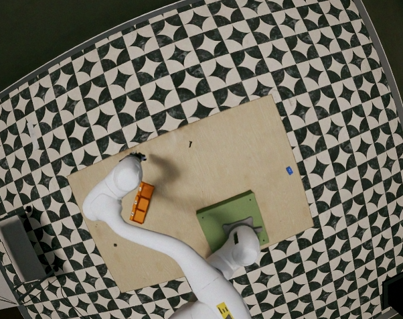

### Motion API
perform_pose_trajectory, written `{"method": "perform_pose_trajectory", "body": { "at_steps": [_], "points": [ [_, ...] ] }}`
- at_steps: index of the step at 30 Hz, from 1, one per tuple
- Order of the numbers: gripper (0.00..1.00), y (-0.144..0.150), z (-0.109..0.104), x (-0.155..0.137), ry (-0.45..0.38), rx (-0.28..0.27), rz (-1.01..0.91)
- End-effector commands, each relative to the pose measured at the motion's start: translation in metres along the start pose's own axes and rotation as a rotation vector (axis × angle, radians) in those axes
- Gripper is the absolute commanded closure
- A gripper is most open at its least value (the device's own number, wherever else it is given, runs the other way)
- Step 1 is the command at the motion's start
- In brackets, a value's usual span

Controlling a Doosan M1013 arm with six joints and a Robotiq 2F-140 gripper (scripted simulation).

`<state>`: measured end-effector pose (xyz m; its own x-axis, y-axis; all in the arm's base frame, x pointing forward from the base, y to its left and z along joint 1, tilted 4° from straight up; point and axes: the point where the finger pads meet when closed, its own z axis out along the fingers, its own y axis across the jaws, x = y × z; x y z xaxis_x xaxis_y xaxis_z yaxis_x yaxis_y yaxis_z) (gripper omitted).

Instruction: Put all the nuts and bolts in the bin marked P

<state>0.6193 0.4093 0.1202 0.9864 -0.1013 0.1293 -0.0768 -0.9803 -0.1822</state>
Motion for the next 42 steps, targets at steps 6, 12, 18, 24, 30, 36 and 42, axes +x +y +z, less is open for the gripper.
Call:
{"method": "perform_pose_trajectory", "body": {
  "at_steps": [6, 12, 18, 24, 30, 36, 42],
  "points": [
    [0.85, 0.061, -0.012, 0.001, -0.02, -0.035, -0.028],
    [0.85, 0.094, -0.017, -0.001, -0.044, -0.067, -0.053],
    [0.85, 0.137, -0.025, -0.006, -0.044, -0.067, -0.053],
    [0.85, 0.177, -0.033, -0.015, -0.073, -0.096, -0.078],
    [0.85, 0.207, -0.039, -0.024, -0.106, -0.119, -0.102],
    [0.85, 0.243, -0.046, -0.036, -0.106, -0.119, -0.102],
    [0.85, 0.281, -0.054, -0.052, -0.142, -0.138, -0.125]
  ]
}}
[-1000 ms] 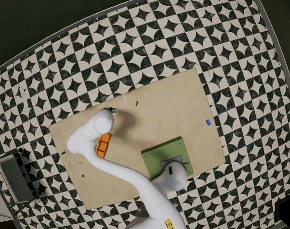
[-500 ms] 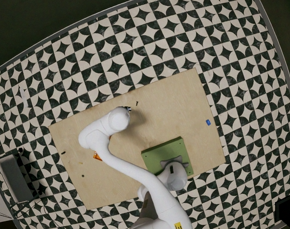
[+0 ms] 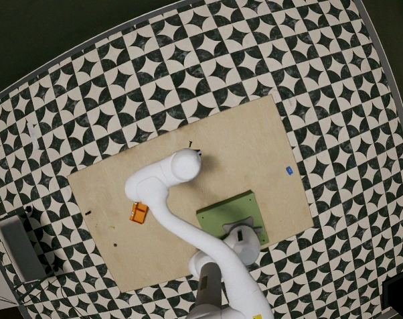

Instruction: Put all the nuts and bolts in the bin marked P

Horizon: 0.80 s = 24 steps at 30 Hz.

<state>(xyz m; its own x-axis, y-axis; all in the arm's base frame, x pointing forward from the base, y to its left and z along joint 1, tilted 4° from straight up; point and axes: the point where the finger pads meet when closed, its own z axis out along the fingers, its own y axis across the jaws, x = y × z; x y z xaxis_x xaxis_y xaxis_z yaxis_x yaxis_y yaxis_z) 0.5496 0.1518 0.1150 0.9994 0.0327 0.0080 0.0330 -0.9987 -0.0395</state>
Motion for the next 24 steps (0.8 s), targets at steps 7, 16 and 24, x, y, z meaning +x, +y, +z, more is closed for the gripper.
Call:
{"method": "perform_pose_trajectory", "body": {
  "at_steps": [7, 16, 24],
  "points": [
    [0.85, 0.052, -0.001, -0.034, -0.043, -0.015, -0.029],
    [0.85, 0.098, -0.002, -0.073, -0.083, -0.022, -0.053],
    [0.85, 0.11, -0.002, -0.085, -0.083, -0.022, -0.053]
  ]
}}
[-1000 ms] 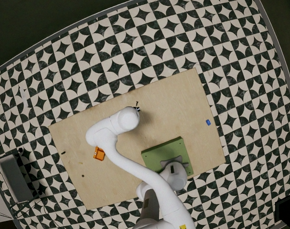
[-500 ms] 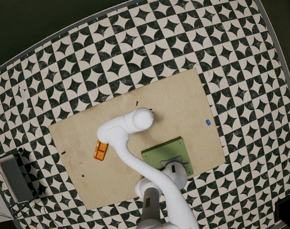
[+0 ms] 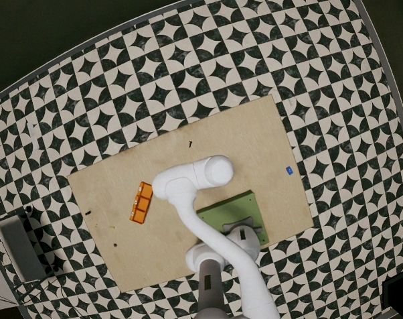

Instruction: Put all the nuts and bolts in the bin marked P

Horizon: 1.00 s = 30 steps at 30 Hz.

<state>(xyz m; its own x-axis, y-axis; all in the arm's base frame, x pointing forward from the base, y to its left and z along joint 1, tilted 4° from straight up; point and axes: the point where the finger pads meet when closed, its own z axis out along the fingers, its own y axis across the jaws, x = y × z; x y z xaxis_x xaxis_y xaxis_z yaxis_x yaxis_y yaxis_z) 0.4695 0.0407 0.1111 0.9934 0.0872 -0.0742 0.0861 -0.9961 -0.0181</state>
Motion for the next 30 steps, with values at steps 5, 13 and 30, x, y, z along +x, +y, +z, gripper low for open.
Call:
{"method": "perform_pose_trajectory", "body": {
  "at_steps": [5, 13, 30],
  "points": [
    [0.85, 0.002, -0.001, -0.001, 0.001, 0.001, 0.0],
    [0.85, -0.03, 0.008, -0.003, 0.001, 0.001, -0.2],
    [0.85, -0.151, 0.038, -0.01, 0.0, -0.002, -0.792]
  ]
}}
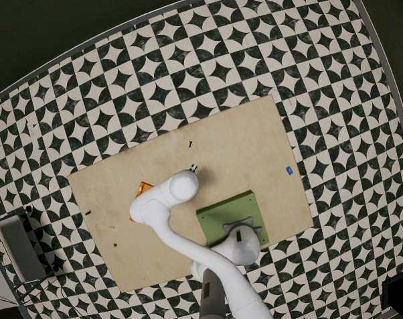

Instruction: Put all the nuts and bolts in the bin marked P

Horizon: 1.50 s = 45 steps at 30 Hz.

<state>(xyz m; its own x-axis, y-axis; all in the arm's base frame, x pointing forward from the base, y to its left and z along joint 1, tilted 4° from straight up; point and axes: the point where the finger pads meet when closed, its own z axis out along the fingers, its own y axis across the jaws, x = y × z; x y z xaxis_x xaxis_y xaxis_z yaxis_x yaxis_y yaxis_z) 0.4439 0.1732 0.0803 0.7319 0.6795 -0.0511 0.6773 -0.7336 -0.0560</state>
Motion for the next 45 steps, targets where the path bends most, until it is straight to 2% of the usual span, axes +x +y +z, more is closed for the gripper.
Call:
{"method": "perform_pose_trajectory", "body": {
  "at_steps": [1, 11, 14, 16, 31, 33, 39, 45],
  "points": [
    [0.85, -0.02, 0.006, 0.016, 0.003, 0.001, -0.157],
    [0.85, -0.087, 0.026, 0.062, 0.006, 0.003, -0.481],
    [0.85, -0.107, 0.032, 0.076, 0.006, 0.003, -0.481],
    [0.85, -0.107, 0.032, 0.076, 0.006, 0.003, -0.481],
    [0.85, -0.207, 0.062, 0.144, 0.006, 0.003, -0.481],
    [0.85, -0.207, 0.062, 0.144, 0.006, 0.003, -0.481],
    [0.85, -0.247, 0.074, 0.172, 0.006, 0.003, -0.481],
    [0.85, -0.248, 0.074, 0.173, 0.006, 0.003, -0.481]
  ]
}}
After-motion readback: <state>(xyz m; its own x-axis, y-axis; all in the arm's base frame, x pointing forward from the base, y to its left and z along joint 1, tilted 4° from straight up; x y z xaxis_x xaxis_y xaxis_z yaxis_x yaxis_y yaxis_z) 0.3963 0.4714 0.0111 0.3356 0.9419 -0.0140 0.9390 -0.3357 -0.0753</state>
